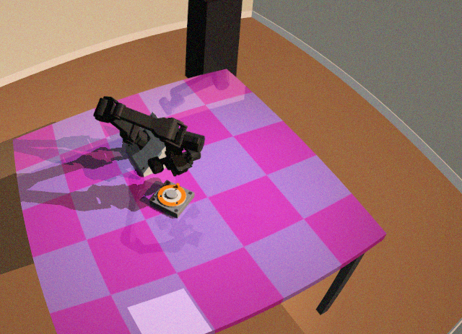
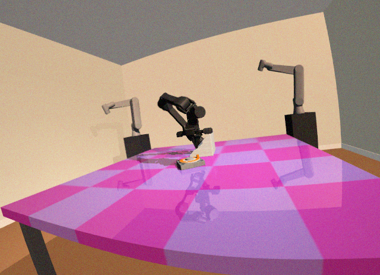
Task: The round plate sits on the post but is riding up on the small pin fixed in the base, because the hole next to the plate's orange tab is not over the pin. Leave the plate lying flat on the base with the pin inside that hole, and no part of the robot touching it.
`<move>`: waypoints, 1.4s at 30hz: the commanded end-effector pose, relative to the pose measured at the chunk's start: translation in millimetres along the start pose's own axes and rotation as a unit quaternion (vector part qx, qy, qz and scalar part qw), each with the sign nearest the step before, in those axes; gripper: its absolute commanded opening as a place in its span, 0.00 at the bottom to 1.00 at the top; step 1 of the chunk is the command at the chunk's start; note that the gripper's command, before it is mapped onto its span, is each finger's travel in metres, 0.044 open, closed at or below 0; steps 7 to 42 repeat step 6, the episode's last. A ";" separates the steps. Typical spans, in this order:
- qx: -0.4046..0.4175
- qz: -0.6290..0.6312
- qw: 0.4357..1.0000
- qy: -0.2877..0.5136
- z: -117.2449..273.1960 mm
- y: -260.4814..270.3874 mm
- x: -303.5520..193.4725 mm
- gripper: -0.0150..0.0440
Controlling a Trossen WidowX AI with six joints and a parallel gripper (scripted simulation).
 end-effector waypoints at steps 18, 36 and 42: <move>0.000 0.002 1.000 -0.001 -0.3 0.4 0.0 0.25; 0.000 0.002 1.000 -0.001 -0.3 0.4 0.0 0.25; 0.000 0.002 1.000 -0.001 -0.3 0.4 0.0 0.25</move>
Point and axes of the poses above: the point midway between the two fingers, 35 mm back from their tips, its own z axis back along the fingers, its own y axis across the jaws, x = y × z, the point moved 8 cm from there along z, back along the fingers, and after that the axes turned 15 degrees about -z, right-handed, at the moved point
